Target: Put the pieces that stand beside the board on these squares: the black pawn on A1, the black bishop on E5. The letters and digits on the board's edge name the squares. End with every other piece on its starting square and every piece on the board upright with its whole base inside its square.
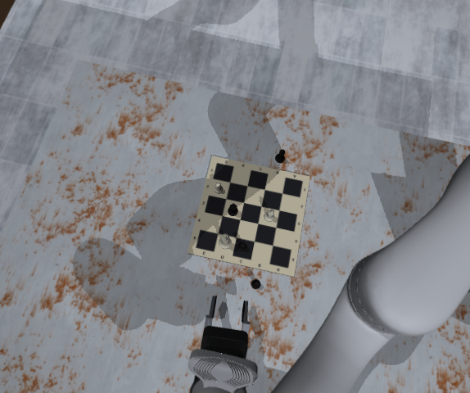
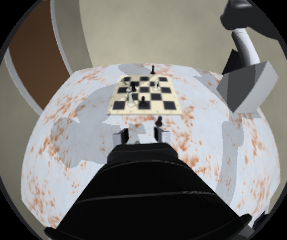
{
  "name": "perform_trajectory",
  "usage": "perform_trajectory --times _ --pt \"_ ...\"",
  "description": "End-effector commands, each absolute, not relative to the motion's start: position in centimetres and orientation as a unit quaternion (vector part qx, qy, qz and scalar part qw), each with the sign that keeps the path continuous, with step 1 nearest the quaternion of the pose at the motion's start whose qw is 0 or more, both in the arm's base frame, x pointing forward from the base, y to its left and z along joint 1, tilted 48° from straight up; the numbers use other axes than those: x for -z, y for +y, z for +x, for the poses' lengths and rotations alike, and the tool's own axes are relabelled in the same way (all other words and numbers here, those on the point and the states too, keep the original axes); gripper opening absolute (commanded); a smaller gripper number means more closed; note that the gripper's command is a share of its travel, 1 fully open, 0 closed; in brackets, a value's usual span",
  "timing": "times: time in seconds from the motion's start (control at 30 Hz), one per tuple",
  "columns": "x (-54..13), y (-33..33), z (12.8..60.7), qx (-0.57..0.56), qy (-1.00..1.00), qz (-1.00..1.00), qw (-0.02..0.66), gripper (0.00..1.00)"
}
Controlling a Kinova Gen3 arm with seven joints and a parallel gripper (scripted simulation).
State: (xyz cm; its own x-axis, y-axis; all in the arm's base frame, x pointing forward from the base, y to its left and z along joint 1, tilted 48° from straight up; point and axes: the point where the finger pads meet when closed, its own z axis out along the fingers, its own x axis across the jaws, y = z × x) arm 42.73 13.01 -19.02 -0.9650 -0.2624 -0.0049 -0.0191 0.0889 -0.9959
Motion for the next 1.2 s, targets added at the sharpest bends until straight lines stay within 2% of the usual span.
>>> perform_trajectory --times 0.0,0.63,1.17 --pt "18.9 13.1 42.8 0.668 0.733 -0.096 0.092 1.0" --pt "18.9 13.2 42.7 0.668 0.733 -0.096 0.092 1.0" --pt "16.2 16.3 42.0 0.665 0.735 -0.091 0.095 1.0"
